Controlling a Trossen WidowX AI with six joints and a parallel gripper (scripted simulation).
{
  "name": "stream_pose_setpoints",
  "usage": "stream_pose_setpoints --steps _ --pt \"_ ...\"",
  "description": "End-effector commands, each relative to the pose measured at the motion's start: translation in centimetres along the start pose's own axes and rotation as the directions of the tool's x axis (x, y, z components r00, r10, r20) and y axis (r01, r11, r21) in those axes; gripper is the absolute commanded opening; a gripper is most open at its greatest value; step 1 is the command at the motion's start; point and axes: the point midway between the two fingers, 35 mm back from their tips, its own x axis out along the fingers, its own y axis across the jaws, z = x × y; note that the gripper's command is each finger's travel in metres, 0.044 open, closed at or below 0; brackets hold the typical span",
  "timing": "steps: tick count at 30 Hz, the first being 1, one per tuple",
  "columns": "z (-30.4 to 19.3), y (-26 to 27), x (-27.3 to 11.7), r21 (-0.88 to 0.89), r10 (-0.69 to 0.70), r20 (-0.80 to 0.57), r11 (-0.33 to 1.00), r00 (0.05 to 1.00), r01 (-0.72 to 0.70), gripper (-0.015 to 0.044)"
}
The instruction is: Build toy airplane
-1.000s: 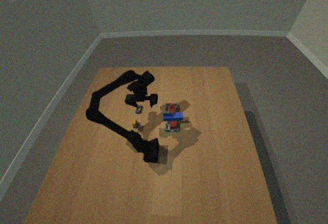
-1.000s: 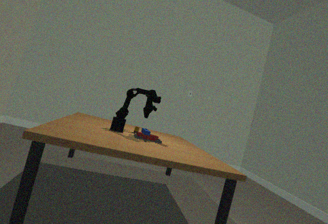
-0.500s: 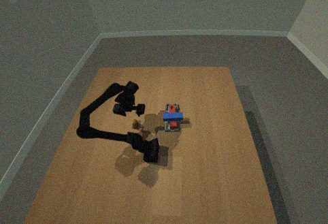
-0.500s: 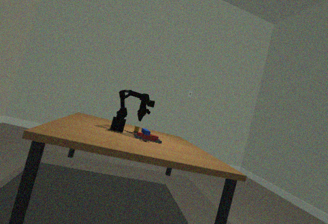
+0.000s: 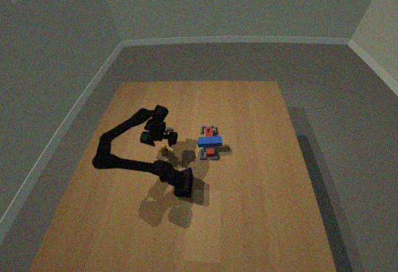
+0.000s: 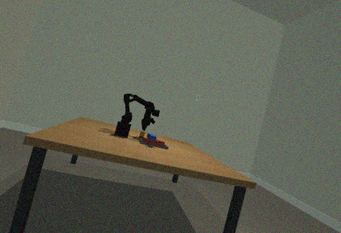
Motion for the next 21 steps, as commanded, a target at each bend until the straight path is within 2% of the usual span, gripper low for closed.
stream_pose_setpoints --steps 1,21 --pt "0.0 0.1 0.6 0.001 0.004 0.004 1.0 1.0 -0.004 0.044" --pt "0.1 0.1 3.8 0.0 0.004 0.005 1.0 1.0 -0.004 0.044"
